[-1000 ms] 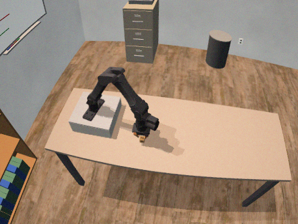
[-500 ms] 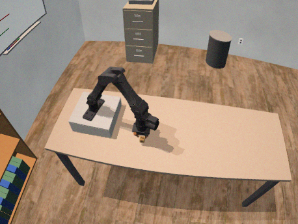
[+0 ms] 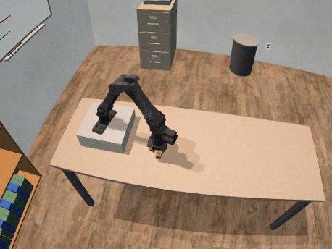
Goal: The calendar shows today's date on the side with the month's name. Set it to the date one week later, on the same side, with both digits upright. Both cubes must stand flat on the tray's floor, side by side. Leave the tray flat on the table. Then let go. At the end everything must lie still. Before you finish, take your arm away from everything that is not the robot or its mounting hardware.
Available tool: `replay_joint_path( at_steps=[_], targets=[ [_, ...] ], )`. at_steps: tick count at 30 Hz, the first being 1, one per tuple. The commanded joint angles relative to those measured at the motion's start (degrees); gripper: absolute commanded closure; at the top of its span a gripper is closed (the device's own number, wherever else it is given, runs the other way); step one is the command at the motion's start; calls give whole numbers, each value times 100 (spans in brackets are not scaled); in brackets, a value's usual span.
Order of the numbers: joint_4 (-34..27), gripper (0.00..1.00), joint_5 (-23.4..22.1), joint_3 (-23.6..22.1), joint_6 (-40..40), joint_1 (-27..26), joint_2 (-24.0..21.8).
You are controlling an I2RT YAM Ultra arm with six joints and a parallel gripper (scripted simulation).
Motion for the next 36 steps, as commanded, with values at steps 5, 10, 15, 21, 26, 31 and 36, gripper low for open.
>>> replay_joint_path(
  at_steps=[5,10,15,21,26,31,36],
  targets=[
    [3,55,-34,13,4,1,-50],
    [3,55,-34,13,4,1,-50],
    [3,55,-34,13,4,1,-50],
    [3,55,-34,13,4,1,-50],
    [35,55,-34,2,5,2,-29],
    [148,55,-33,-37,10,7,45],
    [244,55,-33,-68,15,11,110]
  ],
)
